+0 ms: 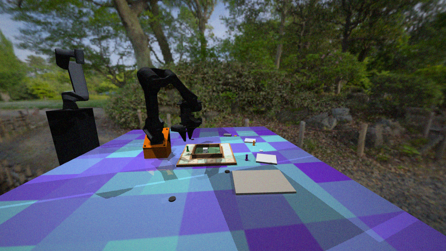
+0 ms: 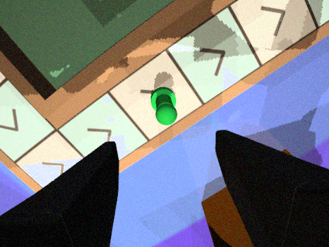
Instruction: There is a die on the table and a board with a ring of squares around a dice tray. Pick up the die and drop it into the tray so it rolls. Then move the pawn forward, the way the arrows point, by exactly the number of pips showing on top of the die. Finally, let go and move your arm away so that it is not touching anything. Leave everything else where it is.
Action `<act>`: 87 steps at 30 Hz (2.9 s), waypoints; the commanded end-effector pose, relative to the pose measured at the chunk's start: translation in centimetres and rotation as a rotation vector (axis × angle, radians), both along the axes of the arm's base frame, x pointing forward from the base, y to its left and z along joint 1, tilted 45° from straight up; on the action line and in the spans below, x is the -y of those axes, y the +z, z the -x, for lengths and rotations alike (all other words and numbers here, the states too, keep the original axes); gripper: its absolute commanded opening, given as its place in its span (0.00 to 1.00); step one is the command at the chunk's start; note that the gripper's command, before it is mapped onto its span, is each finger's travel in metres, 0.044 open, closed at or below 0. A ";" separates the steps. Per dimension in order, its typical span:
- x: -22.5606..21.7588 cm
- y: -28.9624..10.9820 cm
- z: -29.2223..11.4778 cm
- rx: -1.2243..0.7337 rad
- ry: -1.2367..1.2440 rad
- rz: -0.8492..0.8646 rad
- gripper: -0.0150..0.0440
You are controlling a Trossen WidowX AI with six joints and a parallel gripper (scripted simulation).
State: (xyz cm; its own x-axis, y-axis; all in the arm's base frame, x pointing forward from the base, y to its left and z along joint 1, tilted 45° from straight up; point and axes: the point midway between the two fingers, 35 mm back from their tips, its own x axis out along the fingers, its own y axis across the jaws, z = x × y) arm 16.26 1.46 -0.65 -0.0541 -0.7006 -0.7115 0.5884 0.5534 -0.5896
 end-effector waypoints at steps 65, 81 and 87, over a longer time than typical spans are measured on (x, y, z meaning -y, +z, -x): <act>-1.1 0.6 -0.8 0.009 -0.011 -0.012 0.25; -4.7 5.2 -0.3 0.007 -0.013 -0.004 0.25; -2.5 5.9 -0.9 0.004 -0.008 -0.025 0.25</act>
